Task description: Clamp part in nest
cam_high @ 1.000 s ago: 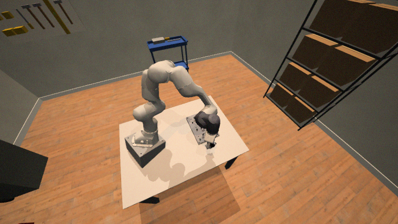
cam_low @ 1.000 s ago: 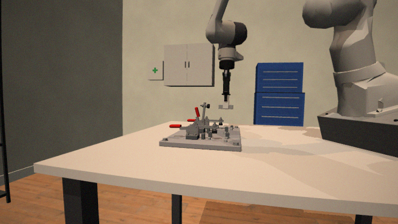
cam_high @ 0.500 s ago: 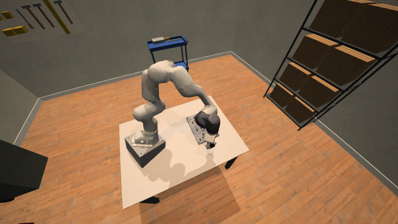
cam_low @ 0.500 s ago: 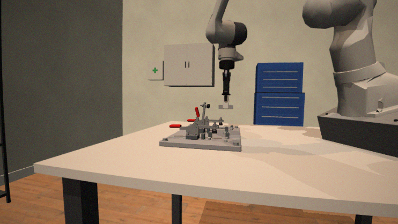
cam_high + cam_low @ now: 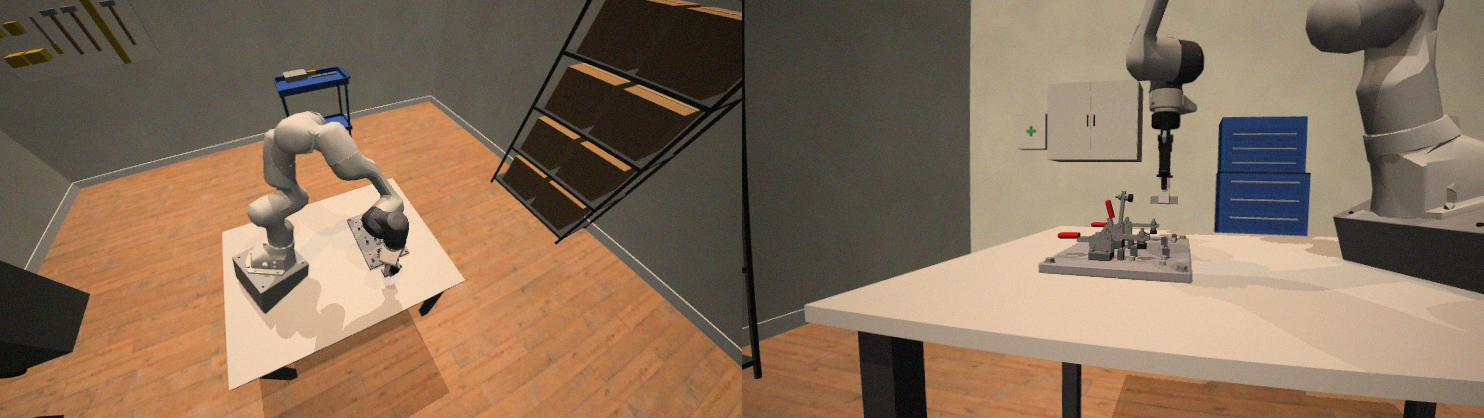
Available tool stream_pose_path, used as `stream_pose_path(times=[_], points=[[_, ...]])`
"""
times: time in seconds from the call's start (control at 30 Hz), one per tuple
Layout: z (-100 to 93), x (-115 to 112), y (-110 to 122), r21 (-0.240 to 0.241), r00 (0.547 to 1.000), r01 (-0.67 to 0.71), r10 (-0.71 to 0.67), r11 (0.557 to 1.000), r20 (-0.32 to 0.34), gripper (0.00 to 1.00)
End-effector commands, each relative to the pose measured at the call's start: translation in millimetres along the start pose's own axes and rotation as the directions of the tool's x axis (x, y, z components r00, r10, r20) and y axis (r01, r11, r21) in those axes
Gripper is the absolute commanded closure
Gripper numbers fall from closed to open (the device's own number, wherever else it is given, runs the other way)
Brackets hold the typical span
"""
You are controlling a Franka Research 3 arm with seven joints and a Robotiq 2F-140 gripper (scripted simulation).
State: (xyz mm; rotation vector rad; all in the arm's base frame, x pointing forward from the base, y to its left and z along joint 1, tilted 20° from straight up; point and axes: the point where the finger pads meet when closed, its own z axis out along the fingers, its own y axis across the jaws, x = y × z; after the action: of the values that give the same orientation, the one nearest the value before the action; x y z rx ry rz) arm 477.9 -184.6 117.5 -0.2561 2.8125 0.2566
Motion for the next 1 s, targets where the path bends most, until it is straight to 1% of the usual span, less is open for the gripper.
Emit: stream_pose_path(times=[0.0, 0.07, 0.2, 0.37, 0.57, 0.63, 0.97], points=[[-0.2, -2.2, 9.0, 0.004, 1.000, 0.006, -0.006, 1.000, 0.004, 1.00], [-0.2, -2.2, 9.0, 0.004, 1.000, 0.006, -0.006, 1.000, 0.004, 1.00], [0.7, -2.2, 26.5, 0.004, 1.000, 0.006, -0.006, 1.000, 0.004, 1.00], [2.2, -2.3, 57.4, 0.004, 1.000, 0.006, -0.006, 1.000, 0.004, 1.00], [4.5, -2.4, 105.1, 0.004, 1.000, 0.006, -0.006, 1.000, 0.004, 1.00], [4.5, -2.4, 105.1, 0.004, 1.000, 0.006, -0.006, 1.000, 0.004, 1.00], [8.8, -2.5, 192.2, 0.004, 1.000, 0.006, -0.006, 1.000, 0.004, 1.00]])
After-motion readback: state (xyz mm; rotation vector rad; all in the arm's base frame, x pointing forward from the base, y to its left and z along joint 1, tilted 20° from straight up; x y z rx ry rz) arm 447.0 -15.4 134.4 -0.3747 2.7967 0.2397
